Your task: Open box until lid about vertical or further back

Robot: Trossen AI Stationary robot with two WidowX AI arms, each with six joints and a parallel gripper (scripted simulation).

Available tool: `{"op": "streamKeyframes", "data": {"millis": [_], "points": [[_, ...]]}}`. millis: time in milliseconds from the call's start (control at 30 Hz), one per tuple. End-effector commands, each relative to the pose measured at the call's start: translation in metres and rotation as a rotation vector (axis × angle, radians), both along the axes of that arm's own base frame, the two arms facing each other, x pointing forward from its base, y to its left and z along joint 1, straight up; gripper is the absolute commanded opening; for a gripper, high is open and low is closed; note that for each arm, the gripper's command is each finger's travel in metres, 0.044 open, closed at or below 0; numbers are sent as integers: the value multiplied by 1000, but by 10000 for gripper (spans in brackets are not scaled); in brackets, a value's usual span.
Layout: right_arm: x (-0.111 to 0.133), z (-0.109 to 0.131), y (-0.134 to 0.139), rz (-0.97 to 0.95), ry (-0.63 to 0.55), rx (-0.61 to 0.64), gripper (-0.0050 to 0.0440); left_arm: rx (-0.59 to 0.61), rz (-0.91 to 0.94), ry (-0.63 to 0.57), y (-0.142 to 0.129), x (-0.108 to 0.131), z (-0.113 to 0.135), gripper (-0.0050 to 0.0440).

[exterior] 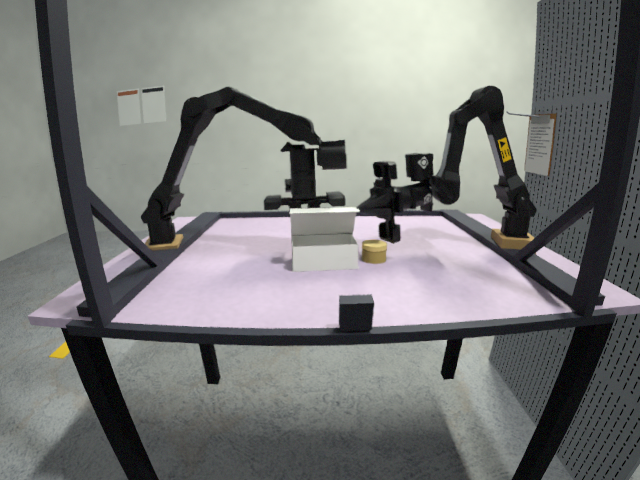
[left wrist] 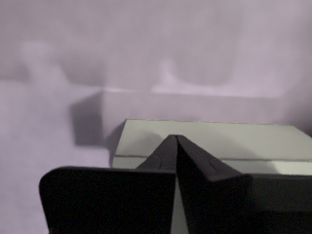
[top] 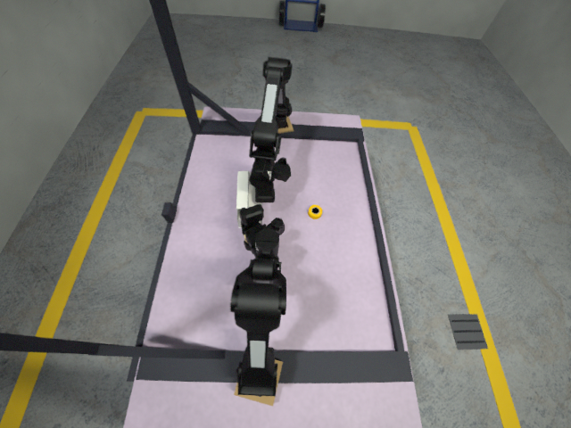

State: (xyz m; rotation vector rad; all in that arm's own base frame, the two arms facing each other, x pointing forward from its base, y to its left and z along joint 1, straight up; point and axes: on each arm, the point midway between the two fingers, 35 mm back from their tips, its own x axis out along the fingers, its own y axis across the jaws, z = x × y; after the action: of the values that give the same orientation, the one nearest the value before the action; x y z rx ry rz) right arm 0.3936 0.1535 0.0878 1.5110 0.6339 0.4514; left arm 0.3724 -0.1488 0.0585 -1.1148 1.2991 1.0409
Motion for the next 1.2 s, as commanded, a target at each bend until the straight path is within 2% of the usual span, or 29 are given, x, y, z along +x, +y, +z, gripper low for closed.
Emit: {"op": "streamKeyframes", "data": {"millis": [0,1167], "points": [[-1,-4,-3,-4,27,29,3,-3,0,-6,-1,0,2,-50],[-5,-4,-4,19,130,231,3,-3,0,-6,-1,0,2,-50]]}}
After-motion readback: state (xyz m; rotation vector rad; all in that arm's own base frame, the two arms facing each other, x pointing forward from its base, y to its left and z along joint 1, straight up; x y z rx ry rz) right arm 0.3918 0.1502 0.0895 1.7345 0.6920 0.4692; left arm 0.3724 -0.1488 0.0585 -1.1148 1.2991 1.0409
